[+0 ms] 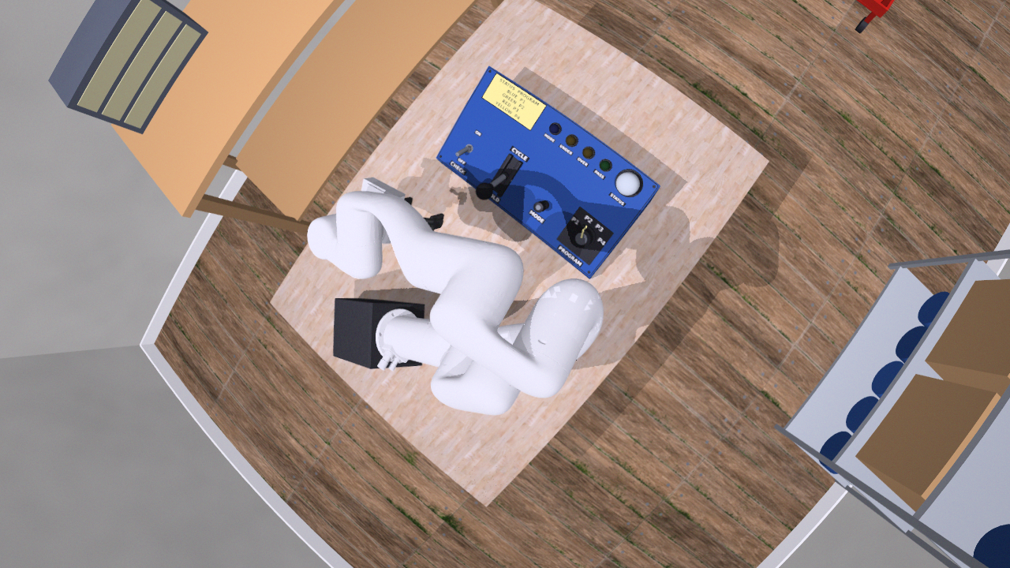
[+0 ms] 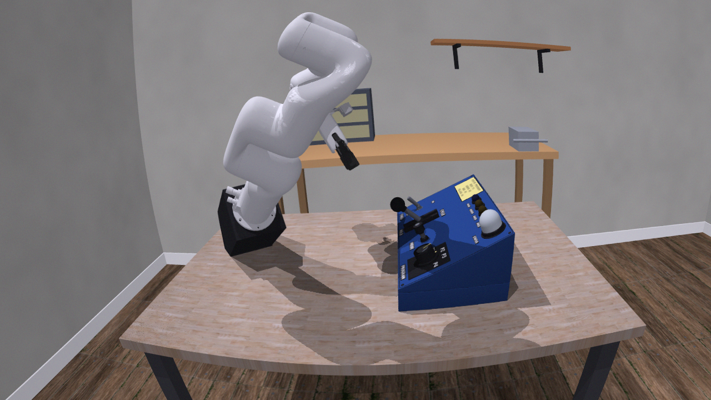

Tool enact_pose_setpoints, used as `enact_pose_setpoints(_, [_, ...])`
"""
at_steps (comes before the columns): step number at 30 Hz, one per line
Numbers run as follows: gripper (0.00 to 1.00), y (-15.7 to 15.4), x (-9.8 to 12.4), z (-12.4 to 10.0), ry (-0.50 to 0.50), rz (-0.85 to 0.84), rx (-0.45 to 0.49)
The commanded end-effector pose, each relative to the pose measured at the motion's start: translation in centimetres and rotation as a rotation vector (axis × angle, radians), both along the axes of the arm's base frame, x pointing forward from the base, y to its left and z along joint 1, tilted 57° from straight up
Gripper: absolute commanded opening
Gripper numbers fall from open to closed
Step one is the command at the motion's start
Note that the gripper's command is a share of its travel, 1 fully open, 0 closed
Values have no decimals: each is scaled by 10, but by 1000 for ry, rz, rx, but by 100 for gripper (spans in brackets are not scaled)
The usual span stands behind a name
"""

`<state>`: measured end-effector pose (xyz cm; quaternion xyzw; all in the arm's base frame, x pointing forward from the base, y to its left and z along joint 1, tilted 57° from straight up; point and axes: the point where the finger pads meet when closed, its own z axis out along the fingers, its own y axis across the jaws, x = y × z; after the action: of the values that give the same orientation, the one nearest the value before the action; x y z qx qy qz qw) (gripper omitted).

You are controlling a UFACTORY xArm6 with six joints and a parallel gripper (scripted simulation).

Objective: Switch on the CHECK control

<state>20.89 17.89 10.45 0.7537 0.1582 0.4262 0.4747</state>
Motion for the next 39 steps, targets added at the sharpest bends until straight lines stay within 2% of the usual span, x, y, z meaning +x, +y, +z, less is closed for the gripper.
enact_pose_setpoints(1, [100,-5,31,18,-31,-24,187])
enact_pose_setpoints(4, [100,-13,44,27,-67,-51,275])
enact_pose_setpoints(39, [100,-13,45,28,-68,-51,277])
